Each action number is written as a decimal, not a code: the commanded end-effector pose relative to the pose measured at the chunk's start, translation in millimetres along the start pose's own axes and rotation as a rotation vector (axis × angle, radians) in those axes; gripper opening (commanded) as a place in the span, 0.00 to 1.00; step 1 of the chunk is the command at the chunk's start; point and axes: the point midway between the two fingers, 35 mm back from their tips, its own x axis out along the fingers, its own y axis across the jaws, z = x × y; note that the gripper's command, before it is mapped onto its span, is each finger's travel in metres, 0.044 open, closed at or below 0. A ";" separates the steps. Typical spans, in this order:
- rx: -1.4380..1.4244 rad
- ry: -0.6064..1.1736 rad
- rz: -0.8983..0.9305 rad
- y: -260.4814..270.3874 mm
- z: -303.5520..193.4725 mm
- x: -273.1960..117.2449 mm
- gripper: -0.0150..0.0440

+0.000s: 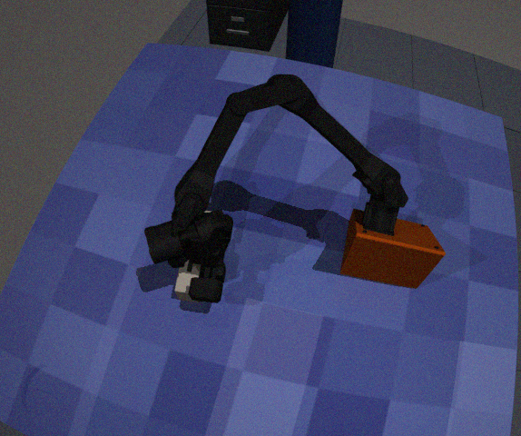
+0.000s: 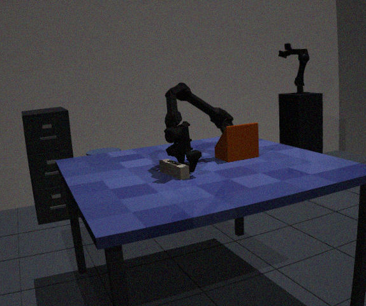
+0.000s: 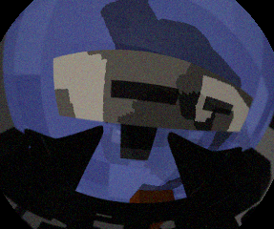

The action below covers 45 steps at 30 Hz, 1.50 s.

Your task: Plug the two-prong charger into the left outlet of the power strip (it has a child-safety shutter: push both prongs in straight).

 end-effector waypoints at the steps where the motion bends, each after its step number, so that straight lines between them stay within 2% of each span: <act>1: 0.007 -0.003 0.000 0.0 -1.6 0.2 1.00; 45: 0.008 -0.004 0.000 1.8 -41.9 3.2 1.00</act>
